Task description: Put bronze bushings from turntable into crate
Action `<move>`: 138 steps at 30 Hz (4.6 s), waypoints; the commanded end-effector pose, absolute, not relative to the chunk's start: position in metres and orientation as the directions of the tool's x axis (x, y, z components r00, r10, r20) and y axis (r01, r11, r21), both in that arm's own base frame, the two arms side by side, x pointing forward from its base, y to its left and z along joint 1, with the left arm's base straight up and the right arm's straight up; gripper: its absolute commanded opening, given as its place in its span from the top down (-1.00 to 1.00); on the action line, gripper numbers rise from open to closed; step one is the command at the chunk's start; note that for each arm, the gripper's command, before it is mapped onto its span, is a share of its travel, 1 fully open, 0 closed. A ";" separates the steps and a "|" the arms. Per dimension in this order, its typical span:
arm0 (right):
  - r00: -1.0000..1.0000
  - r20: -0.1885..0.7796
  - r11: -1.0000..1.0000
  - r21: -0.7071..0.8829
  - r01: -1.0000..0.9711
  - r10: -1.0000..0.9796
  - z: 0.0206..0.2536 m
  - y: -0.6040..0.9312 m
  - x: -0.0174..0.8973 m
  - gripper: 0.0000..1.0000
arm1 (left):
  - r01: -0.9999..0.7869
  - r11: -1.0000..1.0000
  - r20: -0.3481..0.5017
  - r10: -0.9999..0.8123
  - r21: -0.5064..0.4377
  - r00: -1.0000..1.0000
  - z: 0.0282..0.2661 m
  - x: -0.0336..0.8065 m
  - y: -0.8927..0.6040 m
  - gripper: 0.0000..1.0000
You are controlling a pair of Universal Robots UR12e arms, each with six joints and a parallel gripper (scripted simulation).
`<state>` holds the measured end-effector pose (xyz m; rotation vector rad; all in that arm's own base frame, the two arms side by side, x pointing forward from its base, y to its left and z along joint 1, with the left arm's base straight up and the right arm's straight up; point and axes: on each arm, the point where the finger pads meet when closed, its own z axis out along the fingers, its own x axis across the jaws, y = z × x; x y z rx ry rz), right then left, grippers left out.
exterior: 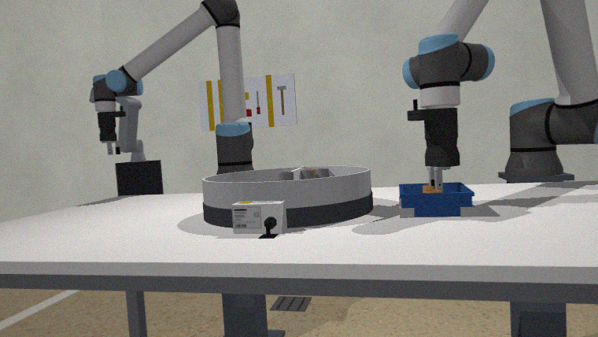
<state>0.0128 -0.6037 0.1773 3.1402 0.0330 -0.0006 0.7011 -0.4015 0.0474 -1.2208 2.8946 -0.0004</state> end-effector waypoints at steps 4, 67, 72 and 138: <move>1.000 0.000 -1.000 0.000 0.022 0.022 0.177 -0.604 0.013 -1.00 | -0.715 0.699 0.000 -0.715 -0.001 -0.699 0.047 0.700 -0.403 1.00; 1.000 0.000 -1.000 0.000 0.022 0.022 0.177 -0.604 0.013 -1.00 | -0.715 0.699 0.000 -0.715 0.000 -0.699 0.041 0.700 -0.403 1.00; 1.000 0.000 -1.000 0.000 0.022 0.022 0.177 -0.604 0.013 -1.00 | -0.715 0.699 0.000 -0.715 0.000 -0.699 0.041 0.700 -0.403 1.00; 1.000 0.000 -1.000 0.000 0.022 0.022 0.177 -0.604 0.013 -1.00 | -0.715 0.699 0.000 -0.715 -0.002 -0.699 0.044 0.700 -0.403 0.25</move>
